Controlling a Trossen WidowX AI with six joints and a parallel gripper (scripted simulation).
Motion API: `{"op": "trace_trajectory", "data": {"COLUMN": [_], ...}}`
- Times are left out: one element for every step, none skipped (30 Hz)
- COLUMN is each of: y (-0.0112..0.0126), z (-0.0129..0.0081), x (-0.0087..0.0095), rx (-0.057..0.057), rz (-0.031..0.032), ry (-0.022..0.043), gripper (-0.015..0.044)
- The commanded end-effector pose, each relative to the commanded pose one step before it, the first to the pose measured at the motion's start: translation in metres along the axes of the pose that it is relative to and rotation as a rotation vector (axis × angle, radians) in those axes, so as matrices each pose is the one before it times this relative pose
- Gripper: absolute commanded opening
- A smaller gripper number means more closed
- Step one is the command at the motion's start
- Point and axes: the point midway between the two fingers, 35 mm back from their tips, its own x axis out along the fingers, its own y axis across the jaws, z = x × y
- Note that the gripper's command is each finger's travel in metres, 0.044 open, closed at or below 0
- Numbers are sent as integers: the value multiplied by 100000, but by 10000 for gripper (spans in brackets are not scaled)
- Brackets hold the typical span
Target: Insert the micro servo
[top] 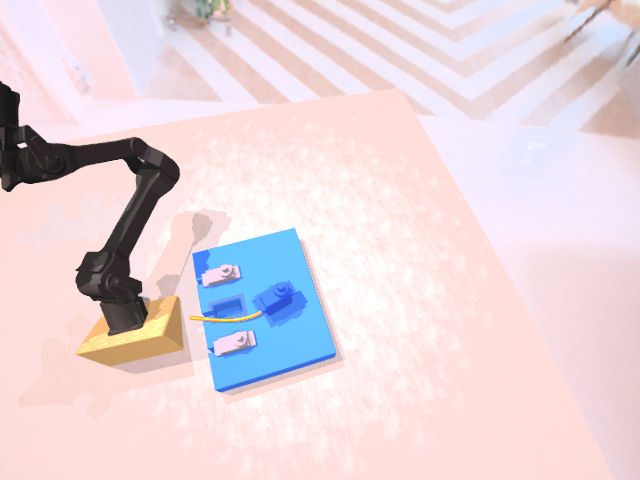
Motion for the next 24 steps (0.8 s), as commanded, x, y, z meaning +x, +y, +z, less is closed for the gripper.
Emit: {"op": "trace_trajectory", "data": {"y": [1378,337,316,344,349,370,364,157,111,171,202,269,290,321,353,406,428,452,400,400,413,405,404,432], "z": [-3106,-665,-632,-580,-627,-643,-595,-210,-171,-269,-314,-420,-468,-507,-574,-589,-603,-556,-541,-535,-512,-518,-505,-459], "x": [245,63,55,42,65,68,53,-7,18,27,32,36,7,8,68,77,81,64,39,40,73,68,68,36], "rx": [-7259,-1642,-1444,-1173,-1594,-1649,-1503,482,-444,-697,-818,-1030,-1070,-1171,-1451,-1648,-1708,-1472,-822,-823,-1541,-1481,-1467,-667], "rz": [5184,1258,1145,1268,1291,1364,1329,515,409,633,749,999,1089,1201,1233,1468,1543,1646,1469,1460,1475,1360,1354,1530], "ry": [12507,2741,2560,2404,2592,2659,2462,628,703,1130,1320,1734,1905,2063,2295,2470,2534,2289,2177,2151,2144,2088,2039,1816], "gripper": [0,0,0,0,0,0,0,0,0,0,0,0,0,0,0,0,0,0,0,0,0,0,0,0]}}
